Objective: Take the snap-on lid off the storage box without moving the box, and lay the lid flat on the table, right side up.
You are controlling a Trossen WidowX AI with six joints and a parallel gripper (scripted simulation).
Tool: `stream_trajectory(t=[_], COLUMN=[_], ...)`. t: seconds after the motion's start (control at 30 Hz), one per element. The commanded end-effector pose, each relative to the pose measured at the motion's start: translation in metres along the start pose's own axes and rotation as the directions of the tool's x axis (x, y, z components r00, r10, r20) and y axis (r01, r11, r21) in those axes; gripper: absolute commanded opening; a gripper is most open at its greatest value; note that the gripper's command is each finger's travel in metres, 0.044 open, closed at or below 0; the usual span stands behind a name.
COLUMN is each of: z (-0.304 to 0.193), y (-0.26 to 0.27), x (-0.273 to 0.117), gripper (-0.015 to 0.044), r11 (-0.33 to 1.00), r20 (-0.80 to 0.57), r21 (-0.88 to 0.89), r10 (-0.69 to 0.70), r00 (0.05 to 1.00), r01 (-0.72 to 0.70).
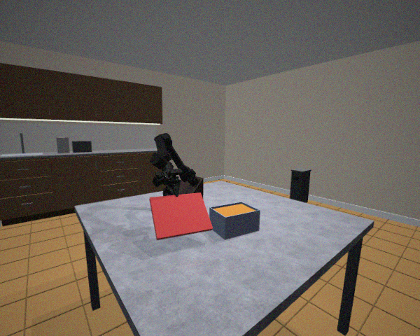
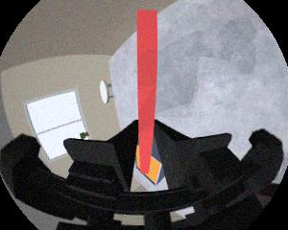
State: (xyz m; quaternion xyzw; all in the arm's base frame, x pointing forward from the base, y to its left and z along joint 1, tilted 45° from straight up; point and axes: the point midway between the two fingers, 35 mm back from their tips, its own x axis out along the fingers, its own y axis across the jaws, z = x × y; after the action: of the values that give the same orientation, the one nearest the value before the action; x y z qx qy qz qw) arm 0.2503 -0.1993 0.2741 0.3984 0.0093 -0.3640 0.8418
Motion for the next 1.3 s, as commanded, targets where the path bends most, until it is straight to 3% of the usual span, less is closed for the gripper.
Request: stream_trajectory(t=[0.0,1.27], z=[-0.001,-0.001], y=[-0.001,-0.024], x=[0.002,0.022], gripper=[0.0,0.0], r11=[1.0,1.0], r20=[-0.003,-0.003], r21=[-0.003,-0.005], r10=[0.01,0.01], r00=[1.0,1.0], r01=[-0.01,-0.01])
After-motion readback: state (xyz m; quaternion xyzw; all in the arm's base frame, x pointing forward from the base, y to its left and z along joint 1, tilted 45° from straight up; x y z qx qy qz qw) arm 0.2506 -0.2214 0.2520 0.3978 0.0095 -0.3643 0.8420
